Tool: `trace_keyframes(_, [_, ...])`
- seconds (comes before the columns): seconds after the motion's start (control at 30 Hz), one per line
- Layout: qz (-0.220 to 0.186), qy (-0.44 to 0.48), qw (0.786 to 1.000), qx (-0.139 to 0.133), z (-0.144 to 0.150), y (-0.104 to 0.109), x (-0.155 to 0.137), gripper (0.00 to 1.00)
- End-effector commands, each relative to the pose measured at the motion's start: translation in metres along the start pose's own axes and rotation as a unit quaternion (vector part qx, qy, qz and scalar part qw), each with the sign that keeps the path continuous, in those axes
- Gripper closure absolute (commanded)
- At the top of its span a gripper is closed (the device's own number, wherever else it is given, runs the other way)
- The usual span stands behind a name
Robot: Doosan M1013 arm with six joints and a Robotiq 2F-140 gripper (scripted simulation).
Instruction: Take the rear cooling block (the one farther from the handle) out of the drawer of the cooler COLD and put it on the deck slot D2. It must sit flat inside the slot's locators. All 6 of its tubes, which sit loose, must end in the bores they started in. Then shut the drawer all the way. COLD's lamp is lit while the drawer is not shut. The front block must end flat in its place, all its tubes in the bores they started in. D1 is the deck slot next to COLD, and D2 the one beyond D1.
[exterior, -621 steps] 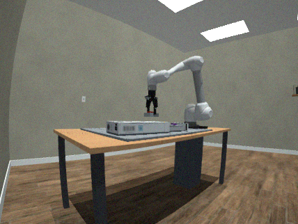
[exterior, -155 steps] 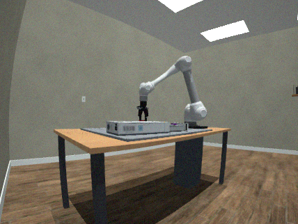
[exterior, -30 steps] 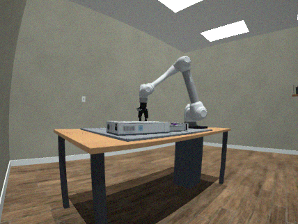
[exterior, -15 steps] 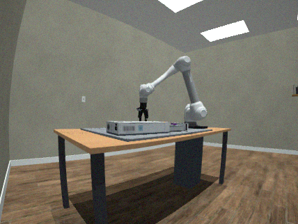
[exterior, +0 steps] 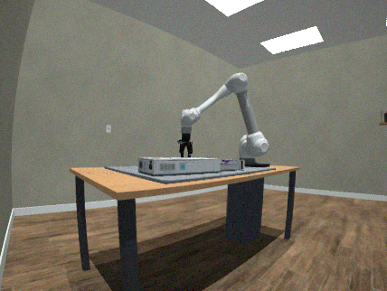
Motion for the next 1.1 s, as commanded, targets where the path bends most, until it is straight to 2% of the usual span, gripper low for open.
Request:
trace_keyframes(0.0, [0.001, 0.000, 1.000, 0.000, 0.0002, 0.0009, 0.0005, 0.90])
trace_keyframes(0.3, [0.001, 0.000, 1.000, 0.000, 0.0002, 0.0009, 0.0005, 0.83])
trace_keyframes(1.07, [0.001, 0.000, 1.000, 0.000, 0.0002, 0.0009, 0.0005, 0.51])
Point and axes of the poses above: the point where the finger pads meet when closed, its own y axis back along the fingers, its own z axis across the jaws, x = y × z, the point moved 6 cm from there along y, back along the fingers
